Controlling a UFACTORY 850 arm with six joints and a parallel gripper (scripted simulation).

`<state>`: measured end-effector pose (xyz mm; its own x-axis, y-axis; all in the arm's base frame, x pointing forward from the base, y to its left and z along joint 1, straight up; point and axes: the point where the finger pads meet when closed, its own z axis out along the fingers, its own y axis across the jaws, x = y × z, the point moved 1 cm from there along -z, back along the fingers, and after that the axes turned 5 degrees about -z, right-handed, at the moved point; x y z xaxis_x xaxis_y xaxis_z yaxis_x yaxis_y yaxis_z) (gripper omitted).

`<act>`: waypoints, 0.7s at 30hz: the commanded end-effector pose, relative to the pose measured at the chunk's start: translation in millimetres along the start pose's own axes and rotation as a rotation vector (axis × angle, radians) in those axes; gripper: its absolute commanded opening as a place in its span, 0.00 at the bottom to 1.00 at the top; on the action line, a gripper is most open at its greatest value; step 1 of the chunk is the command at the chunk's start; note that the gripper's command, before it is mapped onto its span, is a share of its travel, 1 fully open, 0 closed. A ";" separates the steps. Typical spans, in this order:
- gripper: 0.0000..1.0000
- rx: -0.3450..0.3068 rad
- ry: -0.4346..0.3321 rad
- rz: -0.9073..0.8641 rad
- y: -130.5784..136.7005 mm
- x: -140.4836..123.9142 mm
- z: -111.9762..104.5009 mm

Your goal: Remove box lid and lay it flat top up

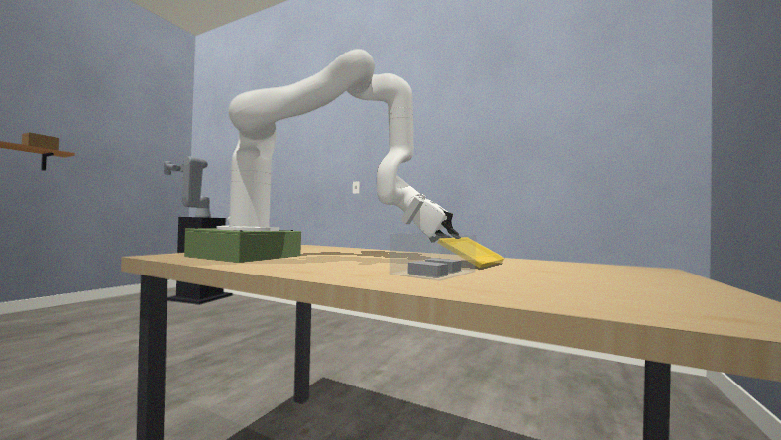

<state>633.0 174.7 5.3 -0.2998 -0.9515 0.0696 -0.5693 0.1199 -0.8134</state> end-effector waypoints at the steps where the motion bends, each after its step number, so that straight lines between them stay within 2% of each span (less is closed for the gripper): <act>1: 0.00 0.036 0.002 0.001 8.5 -1.2 1.2; 6: 0.00 0.049 0.004 0.001 9.3 -1.2 1.4; 10: 0.00 0.104 0.008 0.001 12.6 -1.5 2.0; 15: 0.00 0.111 0.009 0.001 20.1 -2.2 3.6; 21: 0.00 0.175 0.014 0.001 28.3 -2.9 5.8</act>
<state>624.1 178.0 -14.7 -0.3087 -0.9482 0.0751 -0.4656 0.0818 -0.8812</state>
